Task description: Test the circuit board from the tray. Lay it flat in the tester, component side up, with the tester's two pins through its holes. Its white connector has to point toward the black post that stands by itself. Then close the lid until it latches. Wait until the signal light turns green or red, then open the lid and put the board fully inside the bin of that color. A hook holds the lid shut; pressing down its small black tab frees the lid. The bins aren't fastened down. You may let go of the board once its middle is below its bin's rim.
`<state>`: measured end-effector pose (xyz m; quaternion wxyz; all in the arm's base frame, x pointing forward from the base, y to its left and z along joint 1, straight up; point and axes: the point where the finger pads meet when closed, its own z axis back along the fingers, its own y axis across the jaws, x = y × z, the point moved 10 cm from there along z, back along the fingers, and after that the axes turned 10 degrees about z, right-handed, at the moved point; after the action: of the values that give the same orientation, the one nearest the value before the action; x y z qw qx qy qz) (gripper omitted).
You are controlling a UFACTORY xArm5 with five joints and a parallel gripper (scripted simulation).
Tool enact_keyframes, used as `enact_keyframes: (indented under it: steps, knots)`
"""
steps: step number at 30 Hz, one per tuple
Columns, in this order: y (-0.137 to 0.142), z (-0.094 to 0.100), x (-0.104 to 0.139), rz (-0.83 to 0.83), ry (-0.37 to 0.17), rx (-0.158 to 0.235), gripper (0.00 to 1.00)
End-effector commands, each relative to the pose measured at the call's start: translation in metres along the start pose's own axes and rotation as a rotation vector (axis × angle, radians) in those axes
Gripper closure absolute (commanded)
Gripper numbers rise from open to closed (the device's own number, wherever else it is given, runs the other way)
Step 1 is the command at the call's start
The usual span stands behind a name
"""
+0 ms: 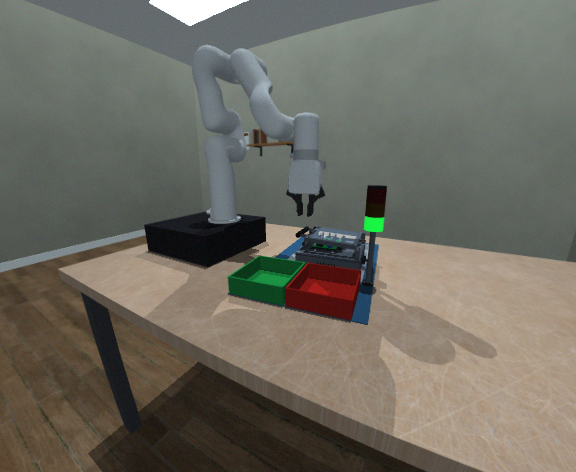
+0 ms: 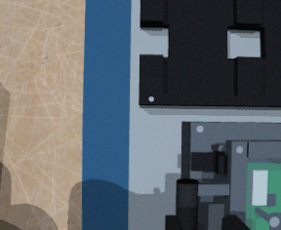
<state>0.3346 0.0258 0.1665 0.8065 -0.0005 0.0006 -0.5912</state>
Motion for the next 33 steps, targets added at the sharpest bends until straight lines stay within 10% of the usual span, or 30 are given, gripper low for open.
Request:
enact_keyframes:
  steps: [1,33]
  knots:
    - [-0.003,0.001,0.019,0.002,-0.001,0.004,0.72]
    - [-0.003,-0.020,0.022,0.002,-0.001,0.004,0.72]
